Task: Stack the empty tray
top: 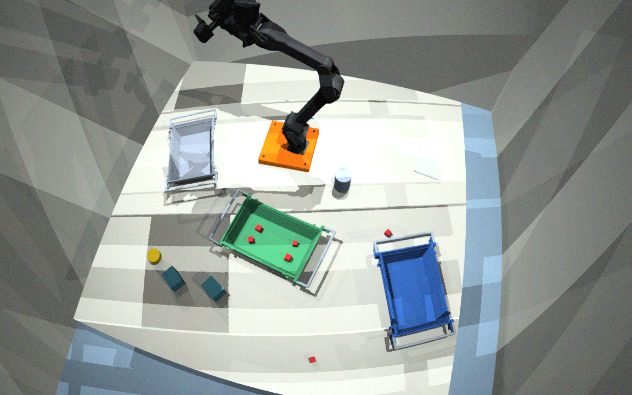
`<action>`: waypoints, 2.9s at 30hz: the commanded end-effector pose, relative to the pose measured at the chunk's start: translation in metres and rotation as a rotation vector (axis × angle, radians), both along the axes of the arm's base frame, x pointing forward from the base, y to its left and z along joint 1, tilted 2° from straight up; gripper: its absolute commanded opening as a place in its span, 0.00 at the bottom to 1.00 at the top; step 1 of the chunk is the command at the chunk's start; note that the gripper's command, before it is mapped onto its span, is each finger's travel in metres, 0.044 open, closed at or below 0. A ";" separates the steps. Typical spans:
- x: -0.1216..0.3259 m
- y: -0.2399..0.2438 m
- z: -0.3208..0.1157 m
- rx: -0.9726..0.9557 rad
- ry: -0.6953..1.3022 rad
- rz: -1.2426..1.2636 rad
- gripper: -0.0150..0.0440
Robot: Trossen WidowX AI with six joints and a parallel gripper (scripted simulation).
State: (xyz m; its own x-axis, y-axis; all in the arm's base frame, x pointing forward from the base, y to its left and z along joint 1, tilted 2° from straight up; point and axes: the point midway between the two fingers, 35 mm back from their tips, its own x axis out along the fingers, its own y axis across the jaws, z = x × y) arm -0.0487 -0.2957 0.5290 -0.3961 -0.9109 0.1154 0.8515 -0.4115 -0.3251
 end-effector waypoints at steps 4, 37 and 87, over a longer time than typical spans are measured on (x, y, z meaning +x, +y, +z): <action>0.000 0.000 0.000 0.000 0.000 0.000 0.75; 0.346 -0.017 -0.267 1.016 0.223 0.951 0.39; 0.430 0.176 -0.446 1.700 0.599 1.166 0.39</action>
State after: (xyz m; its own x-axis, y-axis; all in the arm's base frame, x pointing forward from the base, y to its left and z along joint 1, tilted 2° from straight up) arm 0.3784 -0.1290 0.0689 0.0255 0.0149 -0.9996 0.1194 0.9927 0.0178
